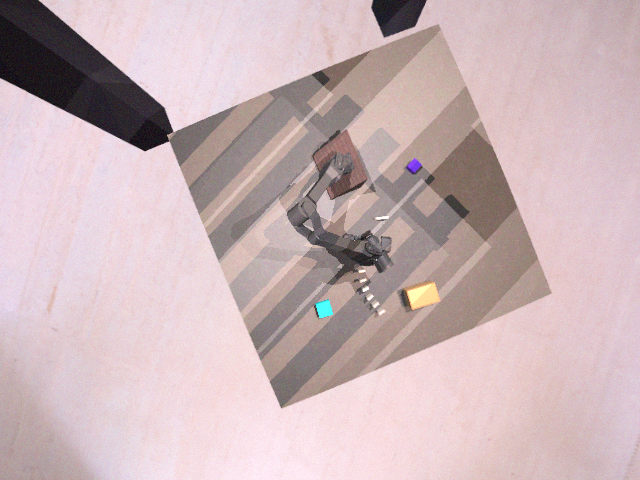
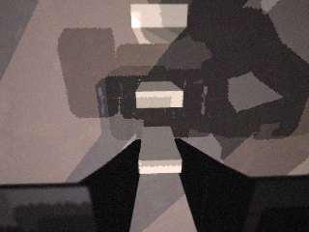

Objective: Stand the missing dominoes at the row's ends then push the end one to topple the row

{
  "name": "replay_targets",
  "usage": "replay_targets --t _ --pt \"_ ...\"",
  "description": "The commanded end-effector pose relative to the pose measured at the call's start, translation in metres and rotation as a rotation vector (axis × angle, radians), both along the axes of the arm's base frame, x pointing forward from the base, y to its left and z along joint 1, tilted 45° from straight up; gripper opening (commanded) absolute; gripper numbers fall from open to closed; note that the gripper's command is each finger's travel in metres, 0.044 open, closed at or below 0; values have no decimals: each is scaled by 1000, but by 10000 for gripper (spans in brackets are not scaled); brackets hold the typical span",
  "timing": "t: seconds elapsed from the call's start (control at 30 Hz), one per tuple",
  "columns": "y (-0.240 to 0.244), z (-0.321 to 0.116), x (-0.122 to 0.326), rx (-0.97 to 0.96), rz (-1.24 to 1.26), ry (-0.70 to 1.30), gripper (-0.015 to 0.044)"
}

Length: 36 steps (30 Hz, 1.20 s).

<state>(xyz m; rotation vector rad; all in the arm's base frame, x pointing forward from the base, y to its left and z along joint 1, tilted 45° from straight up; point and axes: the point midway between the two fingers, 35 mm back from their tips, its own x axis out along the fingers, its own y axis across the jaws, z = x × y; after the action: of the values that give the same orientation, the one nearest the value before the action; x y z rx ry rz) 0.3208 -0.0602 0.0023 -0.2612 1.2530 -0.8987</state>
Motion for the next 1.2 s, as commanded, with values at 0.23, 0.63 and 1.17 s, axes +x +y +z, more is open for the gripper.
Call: replay_targets --t 0.23,0.63,1.17 --pt "-1 -1 -1 -4 7 4 133" --pt "-1 -1 -1 -4 7 4 440" --pt "92 90 -5 5 3 2 440"
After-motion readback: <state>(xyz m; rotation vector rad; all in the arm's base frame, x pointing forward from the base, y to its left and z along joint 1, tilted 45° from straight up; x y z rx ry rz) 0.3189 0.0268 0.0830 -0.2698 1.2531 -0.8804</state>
